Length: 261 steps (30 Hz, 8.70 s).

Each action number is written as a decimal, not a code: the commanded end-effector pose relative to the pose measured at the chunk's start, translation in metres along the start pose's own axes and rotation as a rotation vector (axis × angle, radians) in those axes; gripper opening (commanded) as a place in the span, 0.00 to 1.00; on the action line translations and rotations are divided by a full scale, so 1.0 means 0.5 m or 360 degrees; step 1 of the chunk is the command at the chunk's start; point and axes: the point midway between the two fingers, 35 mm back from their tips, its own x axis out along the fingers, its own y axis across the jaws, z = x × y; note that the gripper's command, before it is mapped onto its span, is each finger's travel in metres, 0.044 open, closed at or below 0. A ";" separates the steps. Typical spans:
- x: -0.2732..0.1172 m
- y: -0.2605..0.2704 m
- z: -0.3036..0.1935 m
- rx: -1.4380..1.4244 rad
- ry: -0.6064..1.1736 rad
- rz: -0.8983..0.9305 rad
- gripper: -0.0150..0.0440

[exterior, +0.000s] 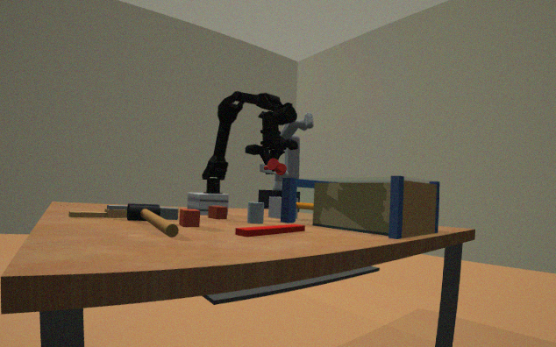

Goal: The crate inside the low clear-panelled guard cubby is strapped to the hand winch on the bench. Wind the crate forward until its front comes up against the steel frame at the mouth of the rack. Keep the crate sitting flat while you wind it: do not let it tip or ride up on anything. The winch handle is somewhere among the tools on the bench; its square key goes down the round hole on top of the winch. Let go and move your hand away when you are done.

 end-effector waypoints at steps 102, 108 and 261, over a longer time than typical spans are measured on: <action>0.000 0.195 0.514 -0.1813 -0.0967 -0.1000 0.25; 0.001 0.195 0.514 -0.1775 -0.1064 -0.1133 0.25; 0.078 0.120 0.434 -0.1446 -0.1630 -0.2007 0.25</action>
